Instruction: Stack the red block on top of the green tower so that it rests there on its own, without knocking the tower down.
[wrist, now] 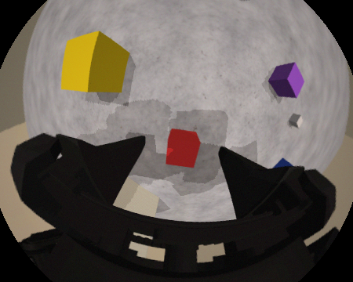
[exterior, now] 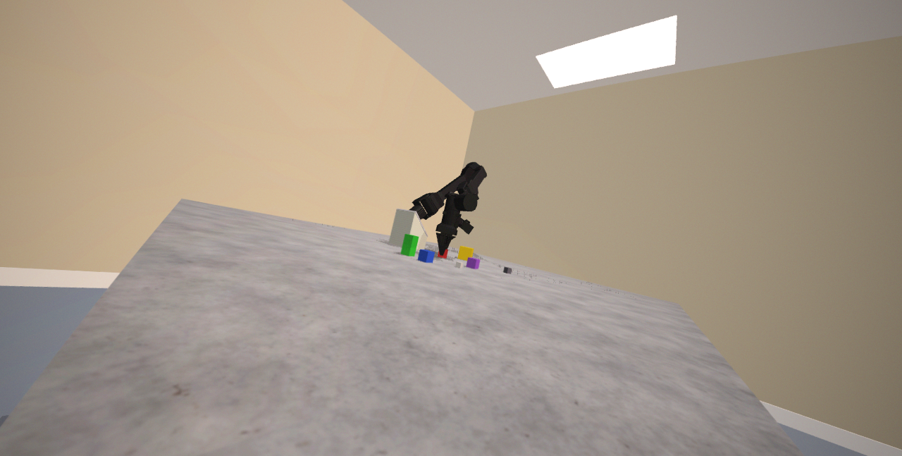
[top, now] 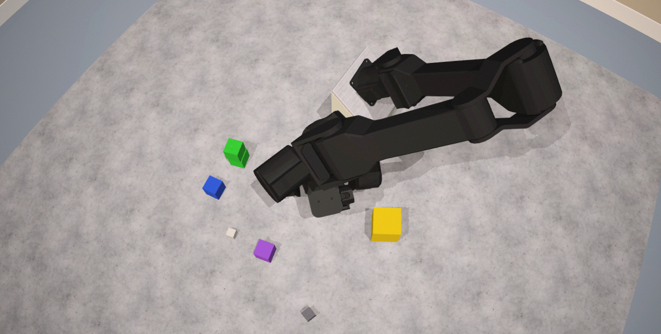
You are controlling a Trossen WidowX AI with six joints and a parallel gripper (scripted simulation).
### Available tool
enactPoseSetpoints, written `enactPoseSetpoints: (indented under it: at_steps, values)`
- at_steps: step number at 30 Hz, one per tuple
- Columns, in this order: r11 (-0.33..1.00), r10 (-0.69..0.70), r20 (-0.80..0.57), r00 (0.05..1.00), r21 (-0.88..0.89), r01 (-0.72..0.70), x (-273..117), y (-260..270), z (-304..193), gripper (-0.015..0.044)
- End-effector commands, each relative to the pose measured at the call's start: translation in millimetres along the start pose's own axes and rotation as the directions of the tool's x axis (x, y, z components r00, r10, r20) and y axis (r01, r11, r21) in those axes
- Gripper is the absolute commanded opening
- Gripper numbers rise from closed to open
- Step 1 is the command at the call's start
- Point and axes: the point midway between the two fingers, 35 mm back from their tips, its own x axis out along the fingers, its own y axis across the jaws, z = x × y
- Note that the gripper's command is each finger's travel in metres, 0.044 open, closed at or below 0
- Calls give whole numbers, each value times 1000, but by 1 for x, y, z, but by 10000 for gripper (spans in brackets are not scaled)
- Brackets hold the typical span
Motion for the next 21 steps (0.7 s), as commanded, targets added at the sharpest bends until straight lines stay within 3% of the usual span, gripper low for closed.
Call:
enactPoseSetpoints:
  at_steps: [1, 14, 21]
  values:
    - [1000, 4, 3, 1000, 4, -4, 3, 1, 0, 440]
    - [1000, 4, 3, 1000, 4, -4, 3, 1, 0, 440]
    - [1000, 4, 3, 1000, 4, -4, 3, 1, 0, 256]
